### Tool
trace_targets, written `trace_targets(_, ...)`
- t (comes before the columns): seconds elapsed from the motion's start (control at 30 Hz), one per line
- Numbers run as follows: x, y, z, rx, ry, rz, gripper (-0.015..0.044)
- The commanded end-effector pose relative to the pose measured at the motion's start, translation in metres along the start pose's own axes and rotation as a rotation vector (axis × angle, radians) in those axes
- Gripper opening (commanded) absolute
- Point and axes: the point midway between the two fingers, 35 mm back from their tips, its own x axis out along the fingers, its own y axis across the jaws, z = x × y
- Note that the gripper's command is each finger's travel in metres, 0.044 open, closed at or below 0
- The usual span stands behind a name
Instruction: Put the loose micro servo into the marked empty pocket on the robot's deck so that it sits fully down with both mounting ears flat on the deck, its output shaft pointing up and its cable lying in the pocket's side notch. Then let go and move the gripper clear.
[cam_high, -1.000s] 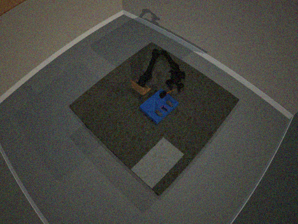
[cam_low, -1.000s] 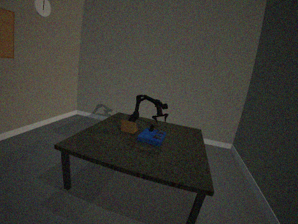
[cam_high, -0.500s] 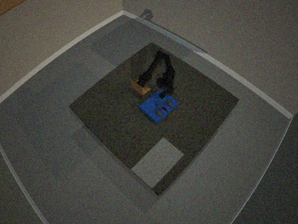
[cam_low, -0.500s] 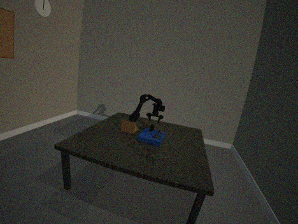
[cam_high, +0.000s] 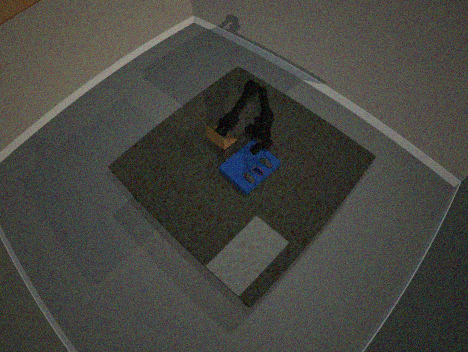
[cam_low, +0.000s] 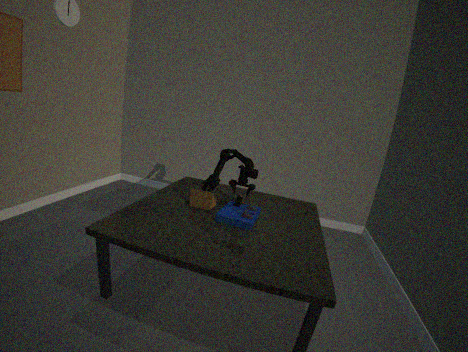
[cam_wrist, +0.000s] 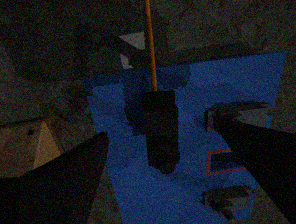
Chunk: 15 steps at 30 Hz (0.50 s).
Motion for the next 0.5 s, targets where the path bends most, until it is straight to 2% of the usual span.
trace_targets(0.0,0.005,0.000,0.000,0.004,-0.004,-0.002,0.0440)
trace_targets(0.43,0.022,0.000,0.001,0.003,-0.005,-0.002,0.0440)
trace_targets(0.47,0.022,0.000,0.001,0.003,-0.005,-0.002,0.0414)
